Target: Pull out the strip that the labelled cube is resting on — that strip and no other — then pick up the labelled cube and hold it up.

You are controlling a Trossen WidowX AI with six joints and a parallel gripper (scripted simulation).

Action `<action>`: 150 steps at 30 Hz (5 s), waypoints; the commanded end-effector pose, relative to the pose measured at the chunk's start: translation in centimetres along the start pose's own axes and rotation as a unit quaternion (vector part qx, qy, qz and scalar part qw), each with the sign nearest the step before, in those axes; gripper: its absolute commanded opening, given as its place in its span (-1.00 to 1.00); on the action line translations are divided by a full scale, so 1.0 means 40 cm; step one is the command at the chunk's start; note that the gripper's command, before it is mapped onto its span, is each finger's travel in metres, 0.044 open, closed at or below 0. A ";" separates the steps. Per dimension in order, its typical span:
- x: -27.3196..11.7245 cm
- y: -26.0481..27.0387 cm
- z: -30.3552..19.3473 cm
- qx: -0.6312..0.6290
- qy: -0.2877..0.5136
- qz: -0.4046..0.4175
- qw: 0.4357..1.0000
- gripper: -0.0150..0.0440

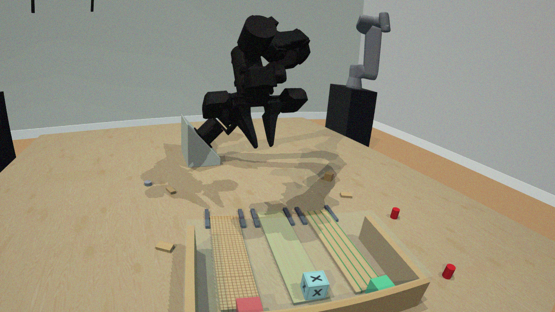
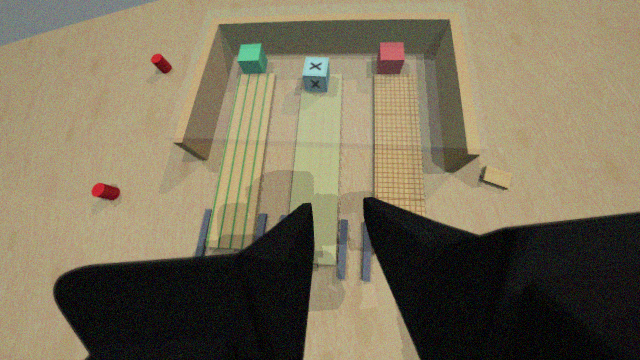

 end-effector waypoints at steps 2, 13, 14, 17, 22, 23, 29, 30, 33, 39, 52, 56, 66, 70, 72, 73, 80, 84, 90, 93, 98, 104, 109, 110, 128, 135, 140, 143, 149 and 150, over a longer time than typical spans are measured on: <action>0.097 0.026 0.018 0.033 0.141 -0.030 0.989 -0.49; 0.199 0.077 0.005 0.057 0.312 -0.060 0.947 -0.49; 0.199 0.077 0.005 0.057 0.312 -0.060 0.947 -0.49; 0.201 0.080 0.007 0.057 0.312 -0.060 0.947 -0.49; 0.207 0.081 0.005 0.057 0.312 -0.060 0.947 -0.49; 0.210 0.080 0.003 0.057 0.312 -0.060 0.947 -0.49; 0.231 0.078 -0.010 0.057 0.312 -0.060 0.947 -0.49; 0.234 0.078 -0.012 0.057 0.312 -0.060 0.947 -0.49; 0.245 0.077 -0.019 0.057 0.311 -0.060 0.947 -0.49; 0.265 0.075 -0.033 0.057 0.311 -0.060 0.947 -0.49; 0.308 0.073 -0.064 0.057 0.311 -0.060 0.947 -0.49; 0.321 0.073 -0.074 0.057 0.311 -0.059 0.947 -0.49; 0.345 0.074 -0.093 0.057 0.312 -0.058 0.947 -0.49; 0.345 0.074 -0.093 0.057 0.312 -0.058 0.947 -0.49; 0.345 0.074 -0.093 0.057 0.312 -0.058 0.947 -0.49; 0.345 0.074 -0.093 0.057 0.312 -0.058 0.947 -0.49; 0.345 0.074 -0.093 0.057 0.312 -0.058 0.947 -0.49; 0.346 0.074 -0.093 0.057 0.312 -0.058 0.947 -0.49; 0.347 0.074 -0.094 0.057 0.312 -0.058 0.947 -0.49; 0.347 0.074 -0.095 0.057 0.312 -0.058 0.947 -0.49; 0.348 0.074 -0.095 0.057 0.312 -0.058 0.947 -0.49; 0.350 0.074 -0.096 0.057 0.312 -0.058 0.947 -0.49; 0.351 0.074 -0.097 0.057 0.312 -0.058 0.947 -0.49; 0.350 0.074 -0.097 0.057 0.312 -0.058 0.947 -0.49; 0.312 0.079 -0.153 0.058 0.312 -0.058 0.946 -0.49; 0.297 0.082 -0.175 0.058 0.312 -0.058 0.946 -0.49; 0.286 0.085 -0.190 0.059 0.313 -0.058 0.946 -0.49; 0.280 0.086 -0.199 0.059 0.313 -0.058 0.946 -0.49; 0.267 0.089 -0.218 0.059 0.313 -0.058 0.946 -0.49; 0.265 0.090 -0.221 0.059 0.313 -0.058 0.946 -0.49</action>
Point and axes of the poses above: the point midway between the two fingers, 35 mm back from their tips, its own x axis out along the fingers, its own y axis across the jaws, z = x × y, the point moved 6 cm from there along -x, back along the fingers, and after that the axes turned 2 degrees about x, right-handed, at the moved point
